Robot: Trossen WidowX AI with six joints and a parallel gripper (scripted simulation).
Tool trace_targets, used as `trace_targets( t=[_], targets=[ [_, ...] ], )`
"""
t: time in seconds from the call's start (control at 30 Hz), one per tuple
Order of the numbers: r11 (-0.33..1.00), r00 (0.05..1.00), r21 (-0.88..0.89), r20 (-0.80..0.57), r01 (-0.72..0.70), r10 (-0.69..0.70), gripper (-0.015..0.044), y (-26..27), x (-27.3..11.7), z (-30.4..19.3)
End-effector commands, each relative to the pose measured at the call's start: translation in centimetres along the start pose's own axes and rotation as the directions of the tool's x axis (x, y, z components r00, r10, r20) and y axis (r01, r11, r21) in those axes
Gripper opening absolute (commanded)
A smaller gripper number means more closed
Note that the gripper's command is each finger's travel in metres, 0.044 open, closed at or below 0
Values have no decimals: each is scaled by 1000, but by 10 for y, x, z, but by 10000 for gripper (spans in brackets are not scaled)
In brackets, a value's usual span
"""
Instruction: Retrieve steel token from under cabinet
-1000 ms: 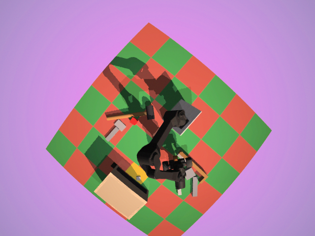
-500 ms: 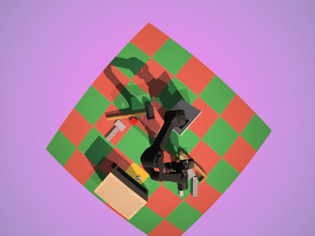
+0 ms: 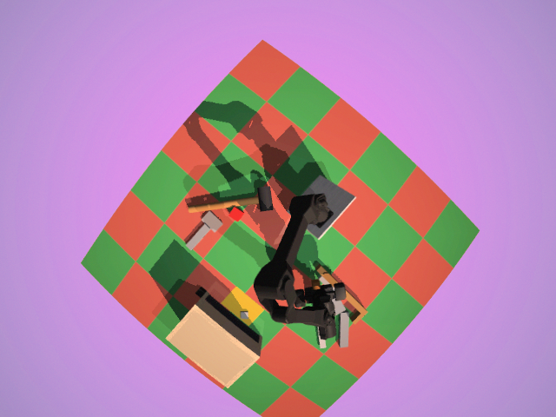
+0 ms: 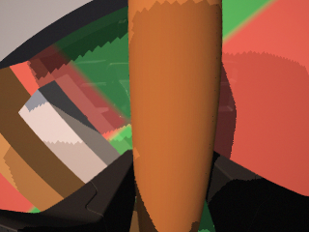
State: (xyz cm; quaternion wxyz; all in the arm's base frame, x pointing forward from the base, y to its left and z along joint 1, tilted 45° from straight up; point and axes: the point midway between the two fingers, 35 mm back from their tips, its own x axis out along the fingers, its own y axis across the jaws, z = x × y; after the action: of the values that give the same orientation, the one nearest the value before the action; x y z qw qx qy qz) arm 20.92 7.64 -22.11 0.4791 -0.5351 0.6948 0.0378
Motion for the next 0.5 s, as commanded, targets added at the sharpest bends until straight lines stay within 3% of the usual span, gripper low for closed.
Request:
trace_targets(
  t=[0.0, 0.47],
  targets=[
    [1000, 1000, 10, 27, -4, 4, 0, 3, -6, 12],
    [1000, 1000, 11, 29, -5, 4, 0, 11, -7, 22]
  ],
)
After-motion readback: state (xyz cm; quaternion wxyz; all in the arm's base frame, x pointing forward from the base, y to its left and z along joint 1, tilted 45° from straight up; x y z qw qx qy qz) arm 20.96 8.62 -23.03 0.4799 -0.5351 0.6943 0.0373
